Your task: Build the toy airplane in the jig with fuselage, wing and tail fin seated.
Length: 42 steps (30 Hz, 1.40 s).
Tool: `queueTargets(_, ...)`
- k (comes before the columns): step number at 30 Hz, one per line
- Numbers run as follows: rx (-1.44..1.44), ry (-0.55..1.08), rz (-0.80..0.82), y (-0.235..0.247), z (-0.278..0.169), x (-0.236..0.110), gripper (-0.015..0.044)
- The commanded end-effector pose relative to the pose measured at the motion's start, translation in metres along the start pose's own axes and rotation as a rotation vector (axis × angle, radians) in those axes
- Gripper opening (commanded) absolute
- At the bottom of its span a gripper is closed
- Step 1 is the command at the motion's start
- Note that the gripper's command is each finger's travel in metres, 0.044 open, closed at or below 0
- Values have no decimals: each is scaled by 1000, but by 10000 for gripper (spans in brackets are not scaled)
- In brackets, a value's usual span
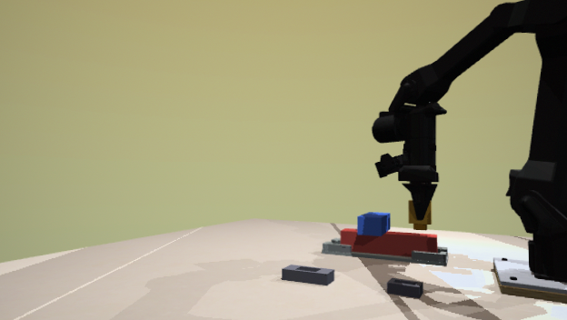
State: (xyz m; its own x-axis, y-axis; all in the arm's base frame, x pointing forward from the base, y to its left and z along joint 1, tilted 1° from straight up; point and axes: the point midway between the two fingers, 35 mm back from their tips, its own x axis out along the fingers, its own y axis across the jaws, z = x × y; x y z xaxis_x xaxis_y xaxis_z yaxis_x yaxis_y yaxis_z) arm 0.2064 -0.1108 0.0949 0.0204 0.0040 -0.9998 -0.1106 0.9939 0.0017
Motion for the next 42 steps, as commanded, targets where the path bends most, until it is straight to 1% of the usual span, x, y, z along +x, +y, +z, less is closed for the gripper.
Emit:
queueTargets(1,-4,3,-2,0,-1,8,65)
queueTargets(9,-4,3,-2,0,-1,15,65)
queueTargets(14,0,2,2,1,-1,12,31)
queueTargets(15,0,2,2,1,-1,12,5)
queueTargets(19,0,2,2,1,-1,12,0)
queueTargets(29,0,2,2,1,-1,12,260)
queueTargets(37,0,2,1,0,-1,10,260)
queueTargets(39,-1,2,1,-1,1,-6,260)
queueTargets(42,-2,2,-1,-1,2,-46,260)
